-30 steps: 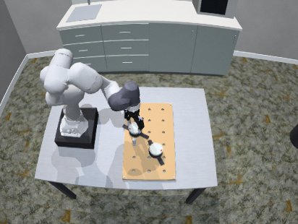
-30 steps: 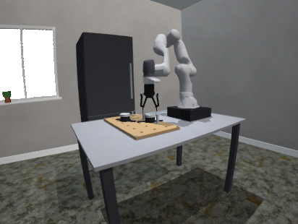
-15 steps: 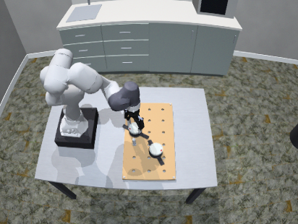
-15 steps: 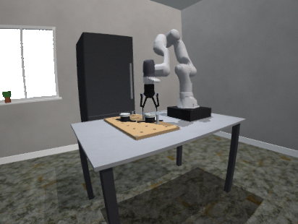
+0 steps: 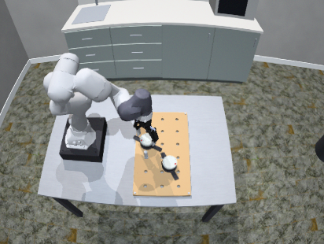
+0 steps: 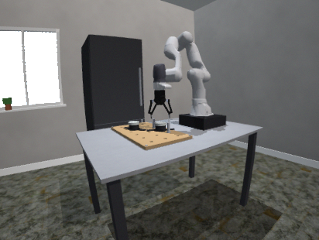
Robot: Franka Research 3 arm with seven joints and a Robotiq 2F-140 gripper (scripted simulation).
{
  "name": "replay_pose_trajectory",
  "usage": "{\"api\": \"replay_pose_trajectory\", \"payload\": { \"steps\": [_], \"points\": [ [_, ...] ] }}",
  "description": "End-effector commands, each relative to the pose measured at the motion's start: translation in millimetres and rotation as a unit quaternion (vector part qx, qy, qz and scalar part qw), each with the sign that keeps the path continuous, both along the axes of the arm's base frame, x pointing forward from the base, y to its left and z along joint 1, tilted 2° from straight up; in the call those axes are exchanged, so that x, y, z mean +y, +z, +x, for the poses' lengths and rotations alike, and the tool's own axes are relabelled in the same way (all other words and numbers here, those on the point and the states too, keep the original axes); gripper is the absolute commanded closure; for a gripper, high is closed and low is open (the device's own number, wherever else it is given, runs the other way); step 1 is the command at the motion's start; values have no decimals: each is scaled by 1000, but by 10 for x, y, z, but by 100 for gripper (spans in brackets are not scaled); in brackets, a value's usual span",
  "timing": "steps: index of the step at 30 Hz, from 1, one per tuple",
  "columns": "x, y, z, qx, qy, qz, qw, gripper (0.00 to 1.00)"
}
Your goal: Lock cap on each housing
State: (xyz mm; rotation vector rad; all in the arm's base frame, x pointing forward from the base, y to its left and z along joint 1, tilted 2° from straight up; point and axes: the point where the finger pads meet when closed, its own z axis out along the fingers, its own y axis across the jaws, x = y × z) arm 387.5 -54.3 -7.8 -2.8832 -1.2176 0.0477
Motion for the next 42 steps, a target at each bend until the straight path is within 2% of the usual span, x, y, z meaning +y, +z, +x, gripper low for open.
{"api": "replay_pose_trajectory", "payload": {
  "steps": [1,32,42],
  "points": [
    [1,-1,-2,-1,2,0,1000,22],
    [1,30,-1,-1,2,0,1000,22],
    [1,140,3,-1,2,0,1000,22]
  ]
}}
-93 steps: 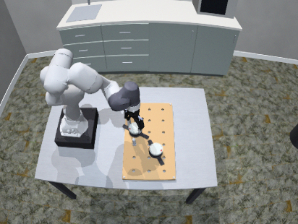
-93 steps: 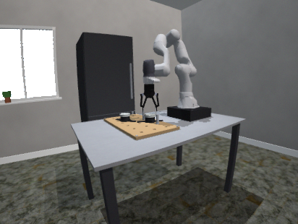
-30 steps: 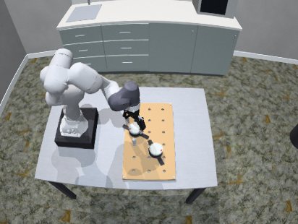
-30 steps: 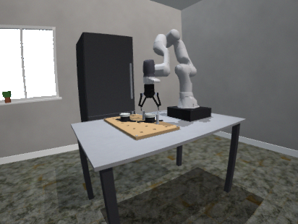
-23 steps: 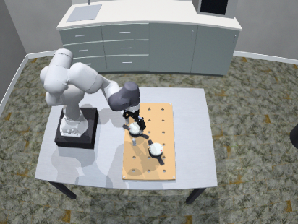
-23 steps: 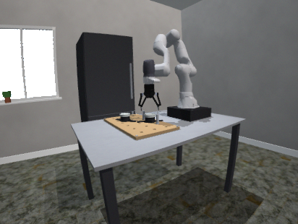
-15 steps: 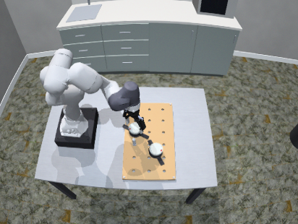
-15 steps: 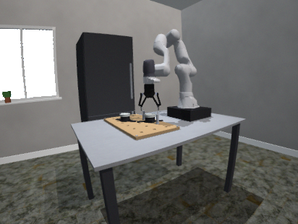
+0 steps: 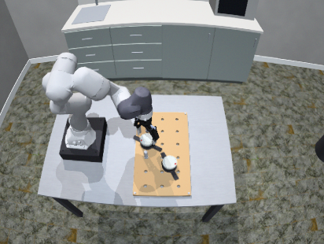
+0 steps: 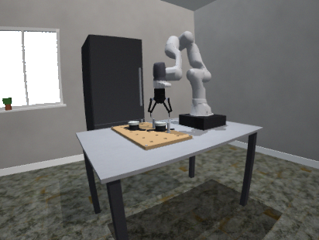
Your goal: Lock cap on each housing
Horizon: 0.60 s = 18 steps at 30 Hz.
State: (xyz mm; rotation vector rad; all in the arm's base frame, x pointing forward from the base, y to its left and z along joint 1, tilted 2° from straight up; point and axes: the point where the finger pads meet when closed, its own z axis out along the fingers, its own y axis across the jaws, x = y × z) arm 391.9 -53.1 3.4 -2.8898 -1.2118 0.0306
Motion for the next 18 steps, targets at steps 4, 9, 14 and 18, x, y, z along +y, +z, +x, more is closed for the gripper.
{"api": "replay_pose_trajectory", "payload": {
  "steps": [4,9,14,18],
  "points": [
    [-10,88,-40,5,5,0,1000,22],
    [-10,141,-39,5,5,0,1000,22],
    [-10,242,-36,5,5,0,1000,22],
    [-10,331,-33,5,5,0,1000,22]
  ]
}}
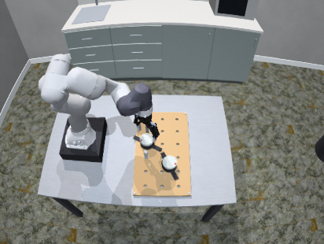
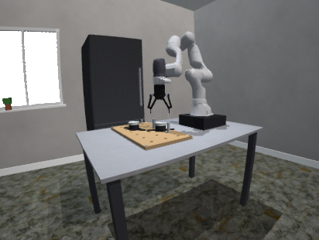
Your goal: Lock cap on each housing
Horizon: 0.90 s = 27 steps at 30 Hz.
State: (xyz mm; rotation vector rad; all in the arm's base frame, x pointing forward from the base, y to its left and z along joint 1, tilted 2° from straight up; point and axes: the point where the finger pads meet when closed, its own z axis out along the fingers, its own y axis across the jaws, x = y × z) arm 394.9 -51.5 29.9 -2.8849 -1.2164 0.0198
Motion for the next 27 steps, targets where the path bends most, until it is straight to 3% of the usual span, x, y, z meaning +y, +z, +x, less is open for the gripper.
{"api": "replay_pose_trajectory", "payload": {
  "steps": [1,15,27],
  "points": [
    [-26,87,-62,8,3,-3,1000,22],
    [-26,284,-56,8,3,-3,1000,22],
    [-26,312,-54,8,0,-3,1000,22]
  ]
}}
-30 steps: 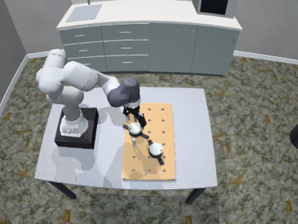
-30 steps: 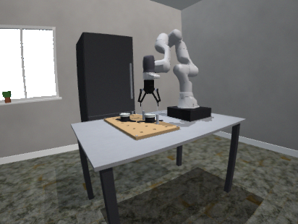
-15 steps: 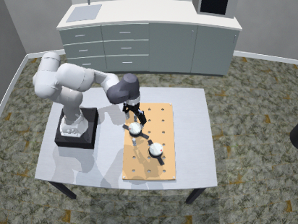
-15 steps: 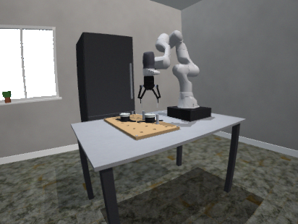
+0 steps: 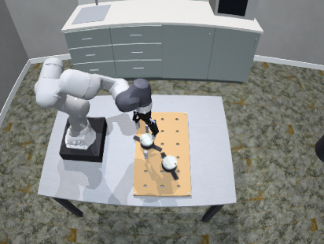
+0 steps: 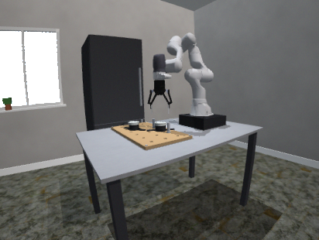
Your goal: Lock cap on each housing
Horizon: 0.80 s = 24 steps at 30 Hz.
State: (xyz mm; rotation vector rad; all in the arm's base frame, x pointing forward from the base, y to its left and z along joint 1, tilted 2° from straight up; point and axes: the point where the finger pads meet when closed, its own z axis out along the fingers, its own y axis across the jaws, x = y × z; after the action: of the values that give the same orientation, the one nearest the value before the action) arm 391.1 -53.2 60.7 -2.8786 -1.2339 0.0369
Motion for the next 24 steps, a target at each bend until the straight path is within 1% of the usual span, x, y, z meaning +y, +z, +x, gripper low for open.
{"api": "replay_pose_trajectory", "payload": {
  "steps": [1,2,3,4,7,11,13,14,18,24],
  "points": [
    [-10,5,-15,3,-20,-1,1000,22],
    [-10,6,-11,3,-52,-2,999,22],
    [-11,8,-7,2,-102,-3,995,22],
    [-11,9,-1,2,-156,-5,988,22],
    [-10,3,14,5,-205,-5,979,22],
    [-7,-3,19,9,-270,-6,963,22],
    [-7,-3,19,9,-270,-6,963,22],
    [-7,-3,19,10,-310,-6,951,22],
    [-7,-3,19,10,-370,-8,929,22],
    [-7,-3,19,3,-452,-13,892,22]
  ]
}}
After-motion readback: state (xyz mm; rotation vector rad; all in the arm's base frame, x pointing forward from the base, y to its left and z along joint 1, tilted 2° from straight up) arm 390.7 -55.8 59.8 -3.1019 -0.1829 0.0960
